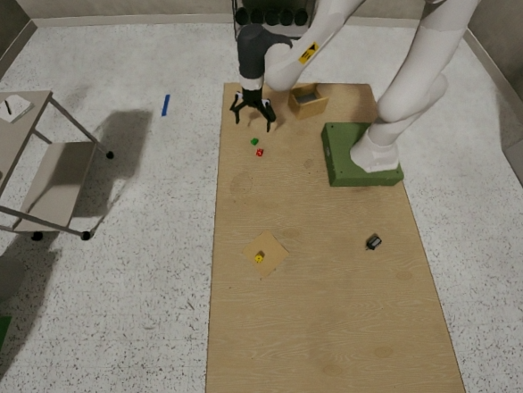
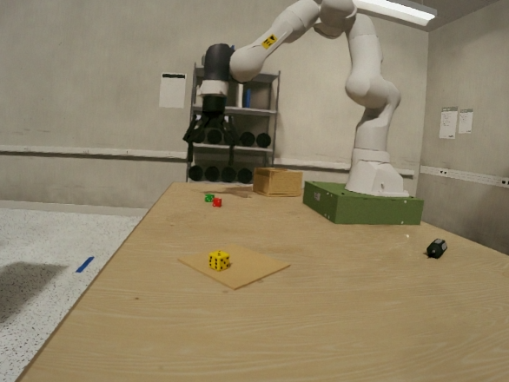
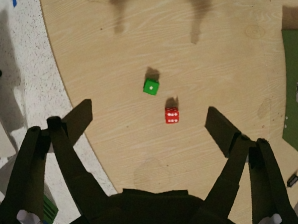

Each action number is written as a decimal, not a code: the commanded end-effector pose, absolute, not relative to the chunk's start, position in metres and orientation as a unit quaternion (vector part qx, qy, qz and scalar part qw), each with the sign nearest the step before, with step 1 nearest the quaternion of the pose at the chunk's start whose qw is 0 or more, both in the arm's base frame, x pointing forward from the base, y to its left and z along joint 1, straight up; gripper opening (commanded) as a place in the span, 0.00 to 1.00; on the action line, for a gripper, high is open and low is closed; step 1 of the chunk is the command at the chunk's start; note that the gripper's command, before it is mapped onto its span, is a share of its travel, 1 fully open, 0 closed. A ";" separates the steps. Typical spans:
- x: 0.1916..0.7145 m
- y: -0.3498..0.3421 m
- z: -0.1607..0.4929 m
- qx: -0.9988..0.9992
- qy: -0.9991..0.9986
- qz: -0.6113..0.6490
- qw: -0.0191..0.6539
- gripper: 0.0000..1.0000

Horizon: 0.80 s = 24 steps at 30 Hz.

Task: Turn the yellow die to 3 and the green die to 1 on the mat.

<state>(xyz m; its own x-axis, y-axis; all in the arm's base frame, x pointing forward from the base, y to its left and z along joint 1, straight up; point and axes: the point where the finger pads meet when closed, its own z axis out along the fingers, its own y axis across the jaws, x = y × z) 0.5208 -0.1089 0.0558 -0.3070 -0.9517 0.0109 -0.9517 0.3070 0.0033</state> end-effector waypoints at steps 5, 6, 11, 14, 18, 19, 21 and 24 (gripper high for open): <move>0.519 -0.111 0.052 0.683 -0.731 -0.002 0.003 1.00; 0.519 -0.111 0.052 0.689 -0.725 -0.002 0.003 1.00; 0.519 -0.111 0.051 0.708 -0.706 -0.002 0.003 1.00; 0.519 -0.112 0.049 0.737 -0.676 -0.002 0.003 1.00; 0.518 -0.112 0.048 0.760 -0.650 -0.002 0.003 1.00; 0.518 -0.112 0.047 0.766 -0.643 -0.002 0.003 1.00; 0.518 -0.112 0.047 0.777 -0.629 -0.002 0.003 1.00; 0.518 -0.112 0.045 0.795 -0.607 -0.002 0.002 1.00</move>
<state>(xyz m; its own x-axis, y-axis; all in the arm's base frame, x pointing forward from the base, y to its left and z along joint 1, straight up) 0.5188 -0.1105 0.0464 0.1099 -0.9939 0.0060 -0.9939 -0.1099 0.0051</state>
